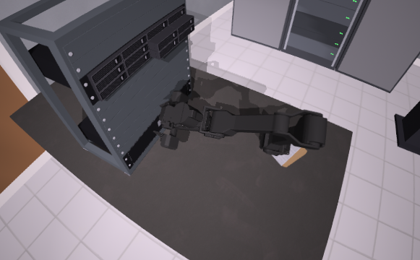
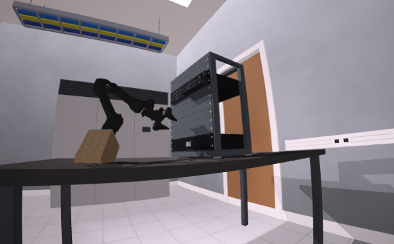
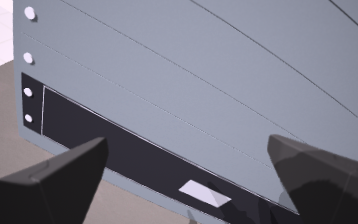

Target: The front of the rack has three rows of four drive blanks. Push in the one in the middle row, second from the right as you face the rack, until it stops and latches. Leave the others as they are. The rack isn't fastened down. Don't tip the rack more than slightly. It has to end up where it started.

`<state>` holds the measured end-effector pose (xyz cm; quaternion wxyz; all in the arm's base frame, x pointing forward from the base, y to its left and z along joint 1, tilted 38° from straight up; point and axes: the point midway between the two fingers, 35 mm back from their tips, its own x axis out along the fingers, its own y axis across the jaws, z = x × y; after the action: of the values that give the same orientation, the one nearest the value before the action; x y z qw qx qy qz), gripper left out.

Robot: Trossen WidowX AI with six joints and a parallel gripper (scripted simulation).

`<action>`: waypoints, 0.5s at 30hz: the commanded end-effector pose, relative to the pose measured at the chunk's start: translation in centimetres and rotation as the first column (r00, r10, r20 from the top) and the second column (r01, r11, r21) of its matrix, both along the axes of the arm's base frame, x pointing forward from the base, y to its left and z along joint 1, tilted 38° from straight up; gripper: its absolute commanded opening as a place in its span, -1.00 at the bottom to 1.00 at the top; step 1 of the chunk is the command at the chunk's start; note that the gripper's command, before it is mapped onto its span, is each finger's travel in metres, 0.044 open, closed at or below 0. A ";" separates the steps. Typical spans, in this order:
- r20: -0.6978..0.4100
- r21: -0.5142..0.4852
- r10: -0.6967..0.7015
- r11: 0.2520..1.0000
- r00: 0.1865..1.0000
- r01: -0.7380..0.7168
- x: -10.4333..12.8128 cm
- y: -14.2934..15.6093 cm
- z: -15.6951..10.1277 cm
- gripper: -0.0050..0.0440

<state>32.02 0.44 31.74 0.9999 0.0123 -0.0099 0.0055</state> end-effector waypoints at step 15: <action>0.031 -0.021 -0.012 1.000 0.999 0.012 -0.4 -0.5 0.6 1.00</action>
<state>31.91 0.09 31.83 0.9999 0.0028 -0.0165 0.0008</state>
